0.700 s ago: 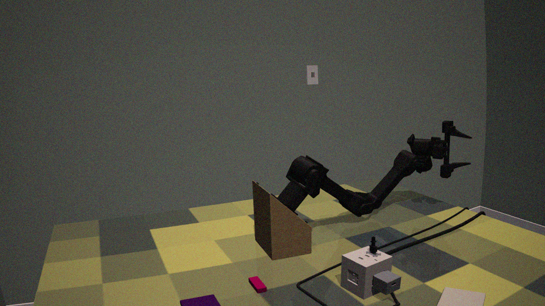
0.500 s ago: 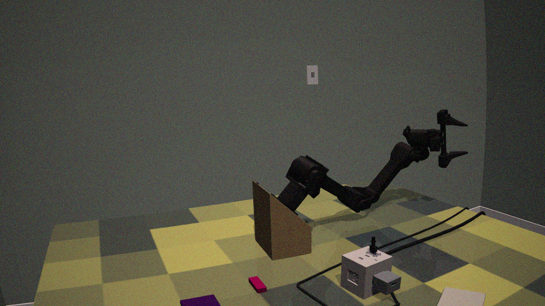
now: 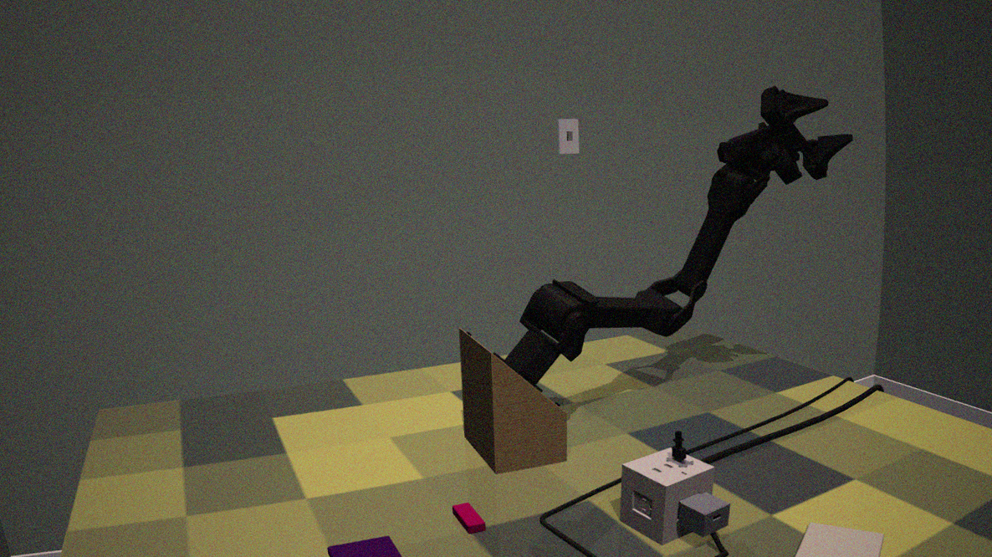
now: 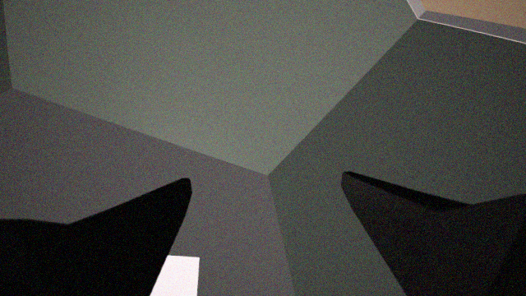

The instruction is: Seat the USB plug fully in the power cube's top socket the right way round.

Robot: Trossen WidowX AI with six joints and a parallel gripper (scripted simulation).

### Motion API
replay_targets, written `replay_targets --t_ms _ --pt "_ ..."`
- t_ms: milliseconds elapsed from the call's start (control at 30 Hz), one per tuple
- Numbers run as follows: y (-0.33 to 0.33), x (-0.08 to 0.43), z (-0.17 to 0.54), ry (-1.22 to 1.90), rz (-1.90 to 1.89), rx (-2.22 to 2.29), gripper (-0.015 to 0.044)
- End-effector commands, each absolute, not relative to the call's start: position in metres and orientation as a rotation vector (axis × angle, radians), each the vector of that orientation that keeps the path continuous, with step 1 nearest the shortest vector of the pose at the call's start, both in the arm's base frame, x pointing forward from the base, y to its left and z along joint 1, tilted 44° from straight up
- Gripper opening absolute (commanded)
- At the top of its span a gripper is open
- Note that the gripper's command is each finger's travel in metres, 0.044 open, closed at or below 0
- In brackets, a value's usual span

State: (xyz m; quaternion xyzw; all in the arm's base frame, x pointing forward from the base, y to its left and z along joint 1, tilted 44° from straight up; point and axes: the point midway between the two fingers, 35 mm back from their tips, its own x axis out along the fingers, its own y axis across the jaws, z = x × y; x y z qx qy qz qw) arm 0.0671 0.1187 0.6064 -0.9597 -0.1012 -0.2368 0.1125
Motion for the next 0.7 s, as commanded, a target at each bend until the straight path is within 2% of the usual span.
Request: replay_targets --t_ms 0,333,500,667 --pt "0.056 0.103 0.599 -0.238 -0.538 -2.590 0.0440" --pt "-0.058 0.225 0.507 -0.099 -0.001 -2.087 0.0440" --pt "-0.077 0.283 0.426 -0.004 0.316 -1.849 0.0440" --pt "-0.069 0.324 0.331 0.097 0.653 -1.597 0.0440"
